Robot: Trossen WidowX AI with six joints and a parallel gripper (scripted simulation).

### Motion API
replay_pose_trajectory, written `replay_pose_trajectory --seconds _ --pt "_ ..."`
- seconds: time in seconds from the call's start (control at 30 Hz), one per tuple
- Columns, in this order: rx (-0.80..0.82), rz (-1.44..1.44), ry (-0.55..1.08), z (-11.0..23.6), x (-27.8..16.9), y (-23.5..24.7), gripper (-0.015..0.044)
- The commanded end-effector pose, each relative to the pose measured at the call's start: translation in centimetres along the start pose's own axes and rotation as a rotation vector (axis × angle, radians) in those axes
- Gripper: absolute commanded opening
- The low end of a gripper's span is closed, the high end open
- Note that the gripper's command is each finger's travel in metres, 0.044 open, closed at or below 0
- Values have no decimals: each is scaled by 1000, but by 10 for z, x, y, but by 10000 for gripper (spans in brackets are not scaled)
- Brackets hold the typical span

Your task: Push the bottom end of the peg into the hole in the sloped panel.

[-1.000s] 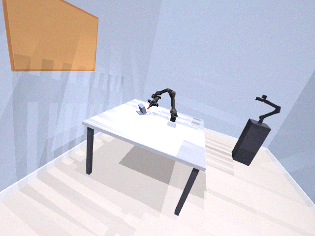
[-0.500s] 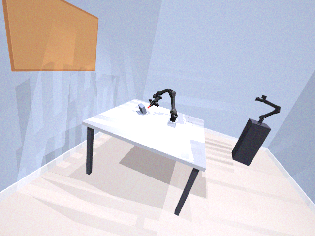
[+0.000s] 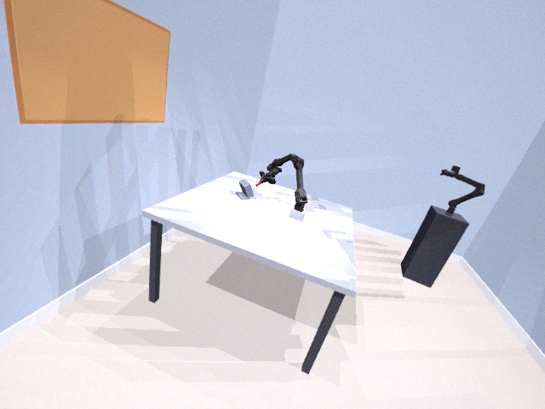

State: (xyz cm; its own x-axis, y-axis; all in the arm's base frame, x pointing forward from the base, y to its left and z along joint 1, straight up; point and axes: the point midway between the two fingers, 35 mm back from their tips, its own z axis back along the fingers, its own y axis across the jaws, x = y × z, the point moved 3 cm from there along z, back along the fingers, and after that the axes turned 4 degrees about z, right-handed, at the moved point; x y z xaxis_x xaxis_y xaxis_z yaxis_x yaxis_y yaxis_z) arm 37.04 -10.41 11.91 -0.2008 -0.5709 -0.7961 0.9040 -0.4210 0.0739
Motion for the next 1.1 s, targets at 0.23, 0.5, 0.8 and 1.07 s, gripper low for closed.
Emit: replay_pose_trajectory --seconds 0.23,0.5,0.8,1.07 --pt "50 -26 41 14 11 9 0" --pt "87 -49 70 25 19 14 0" --pt "121 -69 96 35 27 19 0" --pt "128 -73 99 26 28 22 0"
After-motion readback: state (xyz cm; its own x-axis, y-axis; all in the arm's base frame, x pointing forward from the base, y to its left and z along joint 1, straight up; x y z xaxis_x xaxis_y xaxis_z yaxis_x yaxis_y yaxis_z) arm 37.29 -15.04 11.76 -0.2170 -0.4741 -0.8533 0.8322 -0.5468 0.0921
